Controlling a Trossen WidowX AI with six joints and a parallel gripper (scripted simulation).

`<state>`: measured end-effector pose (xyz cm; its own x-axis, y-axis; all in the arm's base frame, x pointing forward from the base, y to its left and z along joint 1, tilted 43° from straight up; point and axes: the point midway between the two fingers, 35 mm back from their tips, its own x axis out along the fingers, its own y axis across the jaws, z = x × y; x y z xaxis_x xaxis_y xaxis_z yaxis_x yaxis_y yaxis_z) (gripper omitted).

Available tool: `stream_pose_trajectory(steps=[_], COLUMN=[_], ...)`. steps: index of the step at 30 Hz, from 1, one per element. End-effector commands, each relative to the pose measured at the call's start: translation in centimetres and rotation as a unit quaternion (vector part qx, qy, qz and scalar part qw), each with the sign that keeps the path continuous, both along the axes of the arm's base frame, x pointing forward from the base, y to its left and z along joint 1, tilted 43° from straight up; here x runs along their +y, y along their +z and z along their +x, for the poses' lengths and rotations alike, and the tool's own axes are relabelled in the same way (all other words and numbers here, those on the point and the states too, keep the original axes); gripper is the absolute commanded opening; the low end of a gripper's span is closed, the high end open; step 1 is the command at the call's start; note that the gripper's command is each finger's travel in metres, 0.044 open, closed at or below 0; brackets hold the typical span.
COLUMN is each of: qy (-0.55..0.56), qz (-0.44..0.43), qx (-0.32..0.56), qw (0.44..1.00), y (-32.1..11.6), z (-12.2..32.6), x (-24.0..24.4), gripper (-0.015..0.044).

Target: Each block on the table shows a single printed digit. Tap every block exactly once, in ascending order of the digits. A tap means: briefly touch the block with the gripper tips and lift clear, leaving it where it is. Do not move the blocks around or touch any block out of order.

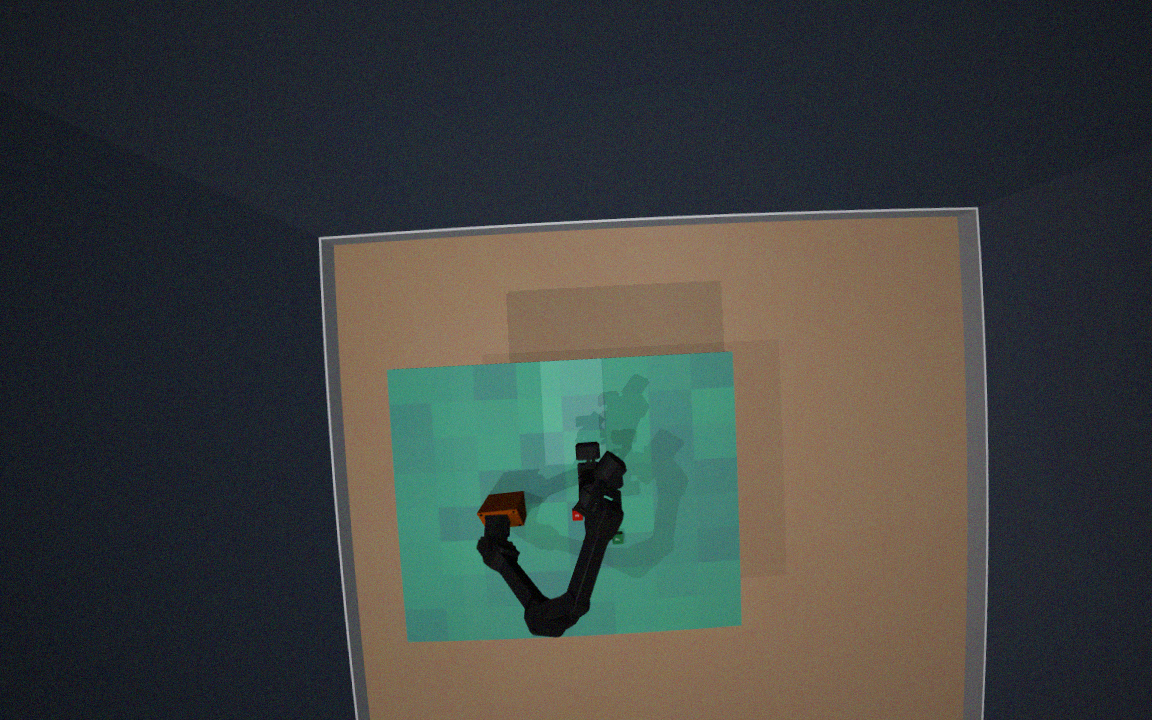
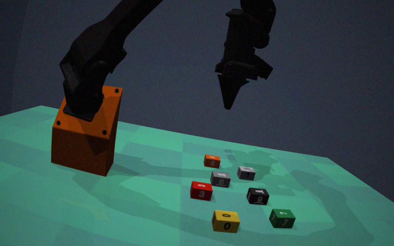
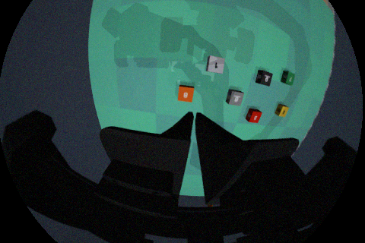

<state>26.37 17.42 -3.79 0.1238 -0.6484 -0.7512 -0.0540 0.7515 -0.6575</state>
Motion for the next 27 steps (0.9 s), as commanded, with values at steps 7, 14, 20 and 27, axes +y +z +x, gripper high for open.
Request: stream_pose_trajectory(steps=[7,14,20,27], qy=[-0.012,-0.012,-0.012,-0.012], qz=[-0.006,-0.008,-0.008,-0.008], qx=[-0.003,-0.004,-0.004,-0.004], qw=[1.0,1.0,1.0,1.0], y=[-2.4,-7.3,-7.5,-8.3], z=[-1.2,-0.5,-0.5,-0.3], x=[-0.5,-5.1,-5.3,-6.0], gripper=[0.002,0.002,0.002,0.002])
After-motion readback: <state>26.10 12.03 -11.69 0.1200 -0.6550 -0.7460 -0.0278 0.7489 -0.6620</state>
